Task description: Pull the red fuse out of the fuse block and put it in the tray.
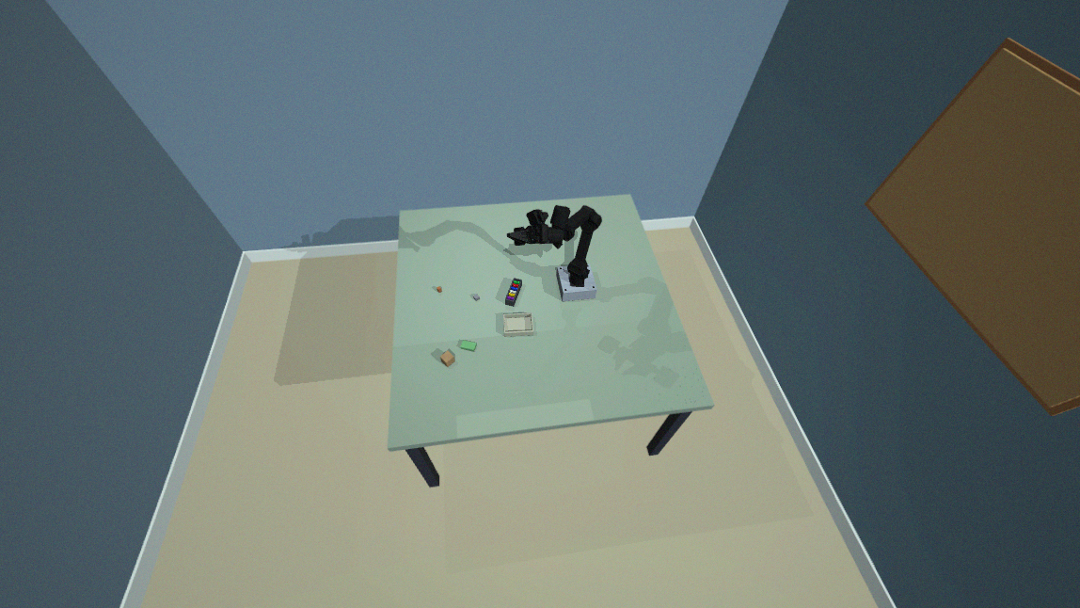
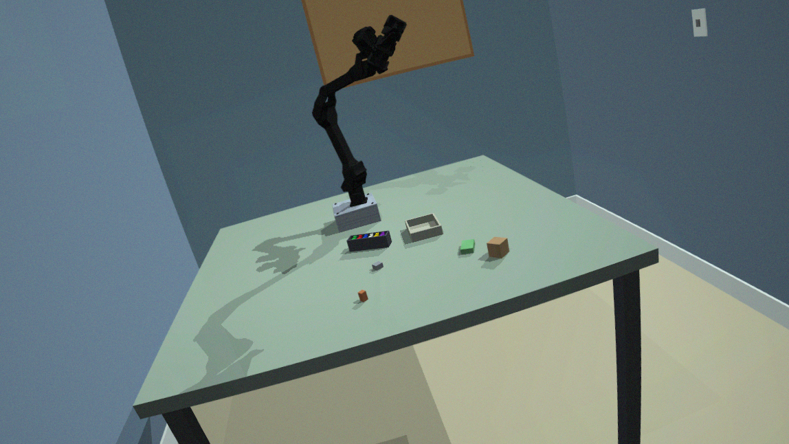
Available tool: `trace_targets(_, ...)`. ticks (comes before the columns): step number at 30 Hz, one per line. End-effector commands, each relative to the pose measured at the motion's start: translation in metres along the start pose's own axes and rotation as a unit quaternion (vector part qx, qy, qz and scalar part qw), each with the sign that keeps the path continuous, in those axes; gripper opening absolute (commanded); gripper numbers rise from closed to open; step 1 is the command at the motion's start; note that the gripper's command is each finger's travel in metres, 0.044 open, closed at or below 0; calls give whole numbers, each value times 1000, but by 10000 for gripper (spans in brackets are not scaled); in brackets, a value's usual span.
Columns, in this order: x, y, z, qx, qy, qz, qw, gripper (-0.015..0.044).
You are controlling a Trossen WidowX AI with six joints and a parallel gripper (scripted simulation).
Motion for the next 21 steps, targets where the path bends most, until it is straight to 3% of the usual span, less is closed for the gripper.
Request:
trace_targets(1,-33,-15,12,30,-41,-48,998,72)
trace_targets(11,-176,-43,25,146,-222,-181,947,72)
trace_targets(21,-321,-40,-20,277,-417,-221,837,72)
Point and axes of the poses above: the point midway between the two fingers, 35 mm back from their tips, its own z axis out along the fingers, its own x axis across the jaws, y = z × x, the point moved 5 cm from there along -z, back along the fingers, and after that the axes turned 12 degrees about z, right-handed, at the moved point
